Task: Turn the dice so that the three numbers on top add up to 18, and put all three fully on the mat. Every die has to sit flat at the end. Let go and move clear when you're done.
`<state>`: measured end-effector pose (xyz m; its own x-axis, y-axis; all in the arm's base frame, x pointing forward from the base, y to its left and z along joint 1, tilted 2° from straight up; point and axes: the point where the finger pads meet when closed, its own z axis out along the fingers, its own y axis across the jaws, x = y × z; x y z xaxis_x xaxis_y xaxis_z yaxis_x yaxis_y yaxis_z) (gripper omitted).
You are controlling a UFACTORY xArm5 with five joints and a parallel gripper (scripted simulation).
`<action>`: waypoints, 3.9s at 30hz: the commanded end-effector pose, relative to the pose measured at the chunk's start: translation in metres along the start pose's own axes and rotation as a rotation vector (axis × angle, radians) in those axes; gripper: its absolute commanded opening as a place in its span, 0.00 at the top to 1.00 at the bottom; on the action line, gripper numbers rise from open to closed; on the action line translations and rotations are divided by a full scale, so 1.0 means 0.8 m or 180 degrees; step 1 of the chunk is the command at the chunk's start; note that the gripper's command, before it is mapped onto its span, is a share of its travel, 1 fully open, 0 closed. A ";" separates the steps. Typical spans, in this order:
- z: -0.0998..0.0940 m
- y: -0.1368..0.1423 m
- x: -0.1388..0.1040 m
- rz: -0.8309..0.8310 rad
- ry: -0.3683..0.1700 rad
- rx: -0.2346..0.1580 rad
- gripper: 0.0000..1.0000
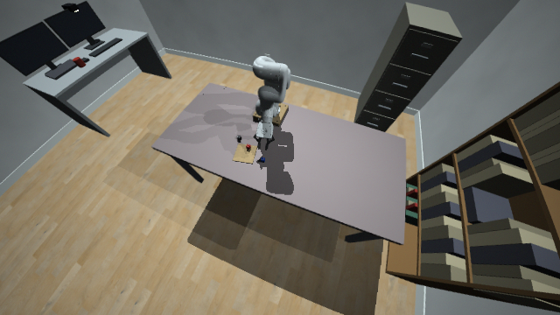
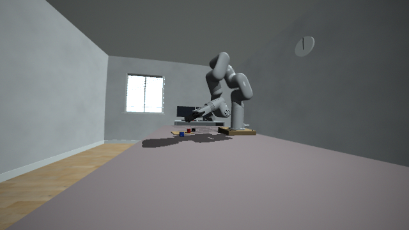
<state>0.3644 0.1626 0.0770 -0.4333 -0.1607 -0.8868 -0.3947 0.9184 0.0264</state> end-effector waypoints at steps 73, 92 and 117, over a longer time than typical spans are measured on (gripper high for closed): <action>0.042 0.001 -0.068 -0.0096 0.3446 0.0045 0.00; 0.042 0.001 -0.067 0.0184 0.3440 0.0214 0.00; 0.045 0.001 -0.057 0.2168 0.3233 0.1401 0.00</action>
<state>0.4121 0.1833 0.1006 -0.9749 0.2228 -0.0032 0.2228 0.9749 0.0023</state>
